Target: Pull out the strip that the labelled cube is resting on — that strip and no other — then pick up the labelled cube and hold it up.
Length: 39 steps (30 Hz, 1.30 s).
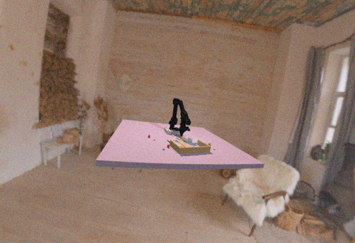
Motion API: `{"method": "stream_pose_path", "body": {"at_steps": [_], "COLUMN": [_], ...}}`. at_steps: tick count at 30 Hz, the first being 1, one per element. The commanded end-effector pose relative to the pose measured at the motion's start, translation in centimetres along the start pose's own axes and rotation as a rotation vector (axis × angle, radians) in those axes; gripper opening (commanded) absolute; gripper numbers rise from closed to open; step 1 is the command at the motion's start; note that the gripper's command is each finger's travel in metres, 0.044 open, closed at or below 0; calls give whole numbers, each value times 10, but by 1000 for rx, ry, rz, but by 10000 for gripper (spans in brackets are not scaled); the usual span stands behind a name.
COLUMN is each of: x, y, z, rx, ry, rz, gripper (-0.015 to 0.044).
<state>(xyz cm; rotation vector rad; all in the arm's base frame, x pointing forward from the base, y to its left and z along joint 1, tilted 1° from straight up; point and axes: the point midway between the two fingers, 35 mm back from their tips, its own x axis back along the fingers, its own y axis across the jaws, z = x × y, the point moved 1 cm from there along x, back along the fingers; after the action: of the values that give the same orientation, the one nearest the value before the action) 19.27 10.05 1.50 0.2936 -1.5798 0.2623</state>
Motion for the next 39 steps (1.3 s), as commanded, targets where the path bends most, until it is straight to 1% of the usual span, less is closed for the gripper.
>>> {"method": "stream_pose_path", "body": {"at_steps": [1, 7, 34, 35, 39], "x": [-4, -4, -4, 2, 39], "y": [0, 0, 0, 0, 0], "z": [13, 19, 19, 11, 9], "rx": [-2, -2, -2, 0, -2], "ry": [28, 28, 28, 4, 26], "rz": [1, 1, 1, 0, 1], "gripper": [0, 0, 0, 0, 0]}}
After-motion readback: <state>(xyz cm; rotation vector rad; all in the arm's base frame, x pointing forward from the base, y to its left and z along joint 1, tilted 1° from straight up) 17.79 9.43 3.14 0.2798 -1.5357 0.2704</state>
